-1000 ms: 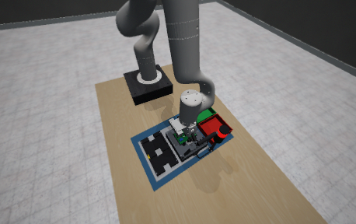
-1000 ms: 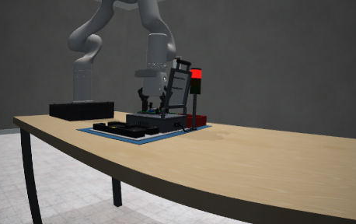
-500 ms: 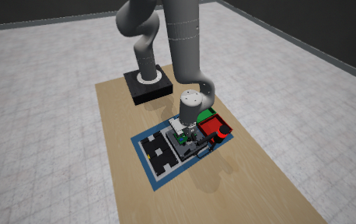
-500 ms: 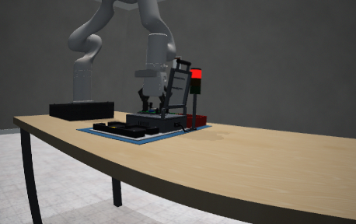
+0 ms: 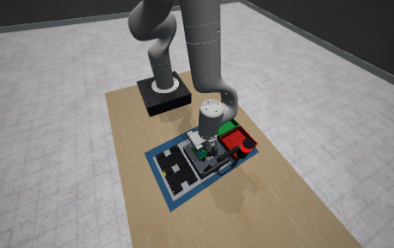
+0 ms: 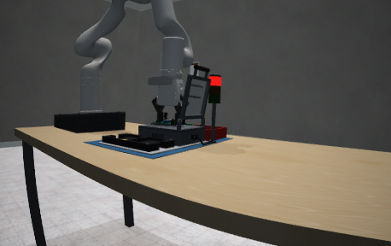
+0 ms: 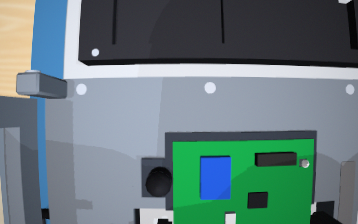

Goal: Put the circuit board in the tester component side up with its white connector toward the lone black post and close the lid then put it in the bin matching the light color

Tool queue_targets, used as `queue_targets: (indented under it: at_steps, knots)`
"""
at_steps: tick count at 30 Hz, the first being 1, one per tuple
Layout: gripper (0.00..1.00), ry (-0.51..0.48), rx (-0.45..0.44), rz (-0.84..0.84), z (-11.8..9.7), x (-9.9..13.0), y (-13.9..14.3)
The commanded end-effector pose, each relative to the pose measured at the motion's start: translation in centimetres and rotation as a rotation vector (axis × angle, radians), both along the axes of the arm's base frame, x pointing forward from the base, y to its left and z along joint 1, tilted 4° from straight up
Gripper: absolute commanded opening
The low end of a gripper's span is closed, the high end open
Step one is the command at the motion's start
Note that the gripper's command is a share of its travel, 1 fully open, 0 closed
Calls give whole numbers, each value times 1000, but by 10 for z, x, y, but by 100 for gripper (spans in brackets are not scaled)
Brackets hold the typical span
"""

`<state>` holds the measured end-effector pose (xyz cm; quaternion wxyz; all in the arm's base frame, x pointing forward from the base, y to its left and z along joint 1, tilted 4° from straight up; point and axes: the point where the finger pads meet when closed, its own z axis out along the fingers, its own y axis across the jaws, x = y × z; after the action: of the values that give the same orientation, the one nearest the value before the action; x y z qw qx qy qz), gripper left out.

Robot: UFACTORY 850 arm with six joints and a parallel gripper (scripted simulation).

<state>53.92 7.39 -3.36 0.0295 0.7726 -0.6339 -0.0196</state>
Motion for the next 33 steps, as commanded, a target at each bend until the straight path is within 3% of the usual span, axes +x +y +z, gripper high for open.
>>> queue_targets:
  at_steps: [1,33]
  knots:
    - [85,-2,0,0,1,1,0]
    - [79,-2,0,0,1,1,0]
